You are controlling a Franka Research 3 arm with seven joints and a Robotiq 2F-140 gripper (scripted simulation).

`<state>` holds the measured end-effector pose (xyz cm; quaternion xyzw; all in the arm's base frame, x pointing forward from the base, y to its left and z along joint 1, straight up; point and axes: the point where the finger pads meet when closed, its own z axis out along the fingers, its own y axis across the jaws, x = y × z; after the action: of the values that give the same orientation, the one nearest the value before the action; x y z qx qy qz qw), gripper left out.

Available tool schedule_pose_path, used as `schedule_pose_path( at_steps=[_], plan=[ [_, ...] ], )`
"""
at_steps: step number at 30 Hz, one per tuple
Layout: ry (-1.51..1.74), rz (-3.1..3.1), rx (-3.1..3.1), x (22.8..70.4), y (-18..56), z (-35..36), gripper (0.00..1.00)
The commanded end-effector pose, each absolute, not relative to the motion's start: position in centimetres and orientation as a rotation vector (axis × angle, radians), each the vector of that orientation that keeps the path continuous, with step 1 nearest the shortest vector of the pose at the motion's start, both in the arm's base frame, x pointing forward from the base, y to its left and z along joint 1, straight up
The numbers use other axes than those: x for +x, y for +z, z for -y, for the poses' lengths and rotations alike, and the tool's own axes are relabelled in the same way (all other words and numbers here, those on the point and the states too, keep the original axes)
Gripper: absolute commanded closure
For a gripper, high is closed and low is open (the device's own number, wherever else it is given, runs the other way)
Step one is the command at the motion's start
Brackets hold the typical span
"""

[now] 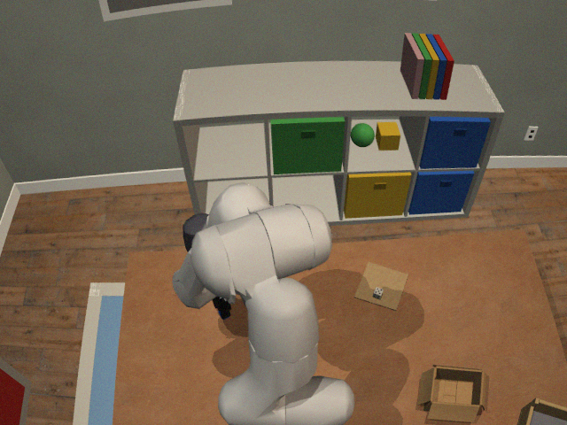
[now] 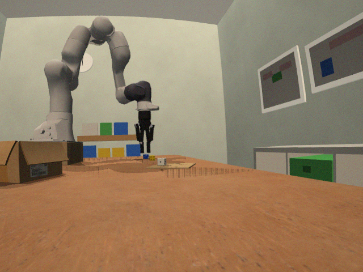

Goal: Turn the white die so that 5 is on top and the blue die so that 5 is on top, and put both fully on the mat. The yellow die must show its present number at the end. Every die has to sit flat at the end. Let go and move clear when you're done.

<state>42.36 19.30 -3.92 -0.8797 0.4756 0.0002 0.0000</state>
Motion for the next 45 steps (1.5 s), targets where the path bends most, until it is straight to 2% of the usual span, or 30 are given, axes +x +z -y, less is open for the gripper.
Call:
schedule_pose_path(
  at_steps=[1, 45],
  plan=[
    [-0.002, -1.499, -2.757, 42.46, -3.89, -19.26, 0.68],
    [-0.002, -1.499, -2.757, 42.46, -4.62, -19.26, 0.68]
  ],
)
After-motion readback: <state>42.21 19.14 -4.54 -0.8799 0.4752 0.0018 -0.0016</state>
